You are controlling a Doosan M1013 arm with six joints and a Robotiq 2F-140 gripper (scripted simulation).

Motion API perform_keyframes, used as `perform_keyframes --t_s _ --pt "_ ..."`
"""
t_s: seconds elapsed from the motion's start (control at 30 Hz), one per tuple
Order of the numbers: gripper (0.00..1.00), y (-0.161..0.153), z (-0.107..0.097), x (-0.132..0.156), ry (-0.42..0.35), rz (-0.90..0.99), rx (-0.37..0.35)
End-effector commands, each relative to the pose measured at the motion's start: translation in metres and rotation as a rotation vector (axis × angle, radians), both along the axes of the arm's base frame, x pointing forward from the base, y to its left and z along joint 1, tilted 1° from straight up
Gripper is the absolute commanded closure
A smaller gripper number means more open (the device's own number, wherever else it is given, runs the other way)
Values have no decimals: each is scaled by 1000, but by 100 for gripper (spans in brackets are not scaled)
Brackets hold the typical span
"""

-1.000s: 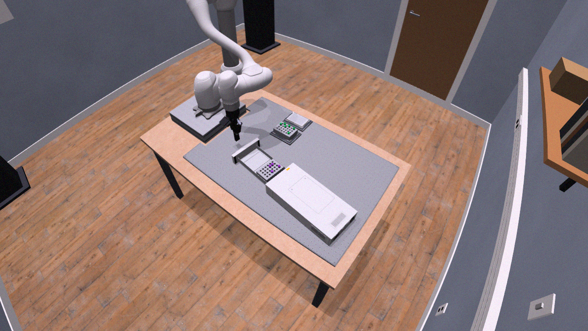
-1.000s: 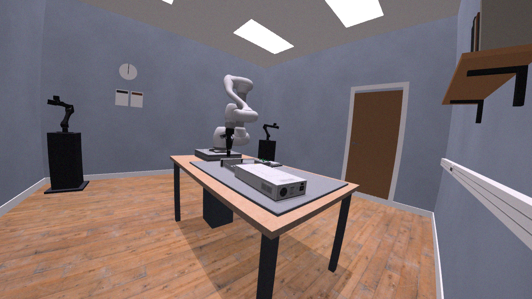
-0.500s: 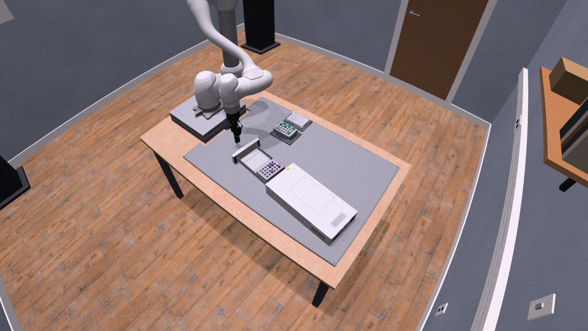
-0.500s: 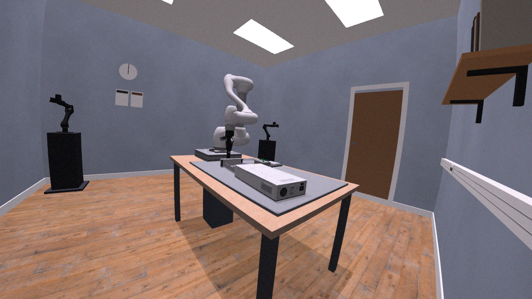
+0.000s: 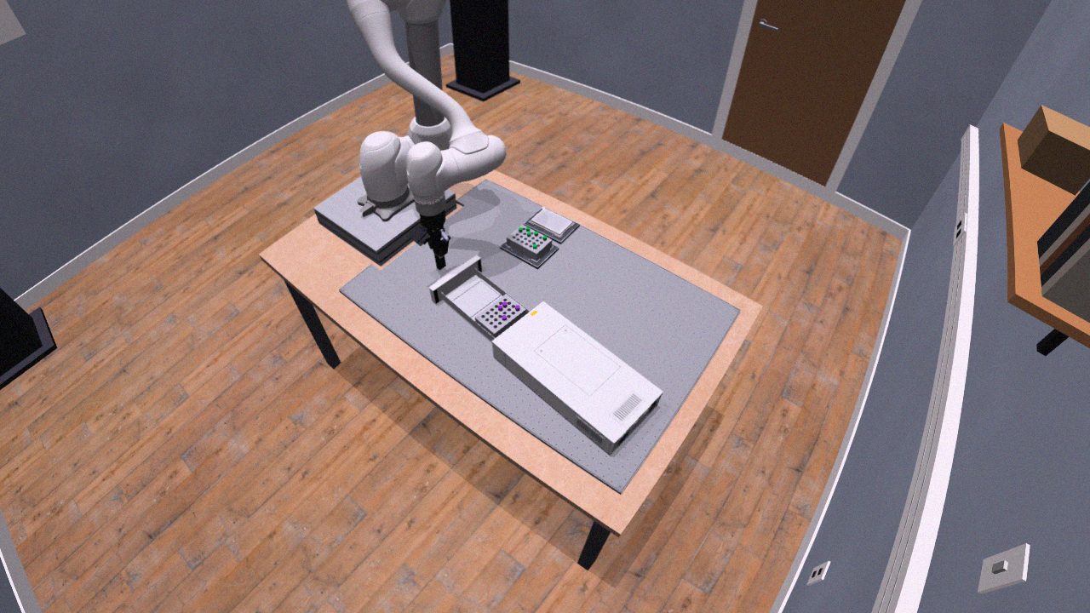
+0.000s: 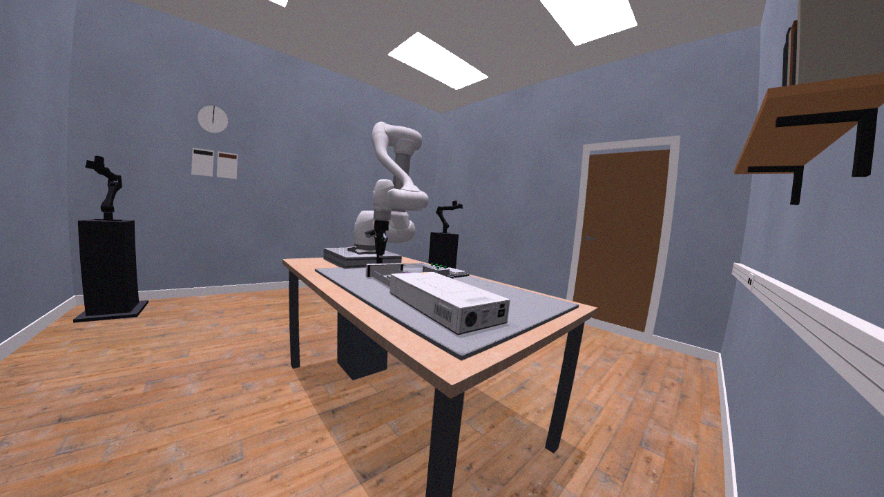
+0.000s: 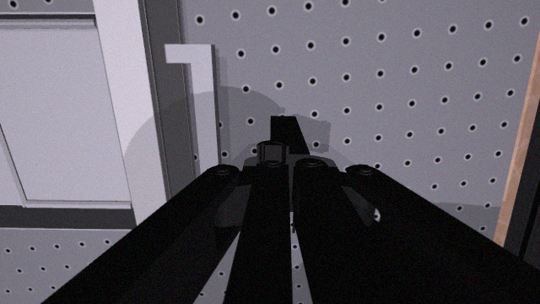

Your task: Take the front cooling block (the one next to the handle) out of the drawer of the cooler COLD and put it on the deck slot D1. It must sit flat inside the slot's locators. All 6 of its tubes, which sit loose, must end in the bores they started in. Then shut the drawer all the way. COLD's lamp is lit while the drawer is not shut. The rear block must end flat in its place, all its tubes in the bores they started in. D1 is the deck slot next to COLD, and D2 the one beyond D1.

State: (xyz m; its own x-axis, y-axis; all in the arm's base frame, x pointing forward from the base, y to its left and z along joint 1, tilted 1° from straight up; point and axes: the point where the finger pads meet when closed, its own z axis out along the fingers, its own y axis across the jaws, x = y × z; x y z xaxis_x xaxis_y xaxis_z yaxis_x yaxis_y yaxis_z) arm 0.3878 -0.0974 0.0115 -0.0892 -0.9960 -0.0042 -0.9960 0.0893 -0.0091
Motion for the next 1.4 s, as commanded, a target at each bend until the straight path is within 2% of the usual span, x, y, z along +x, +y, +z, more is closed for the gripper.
perform_keyframes --t_s 0.0,0.67,1.37 --pt "90 0 -1 0 -1 0 0" --pt "90 0 -24 1 -1 0 0" --pt "90 -2 -24 18 -1 0 0"
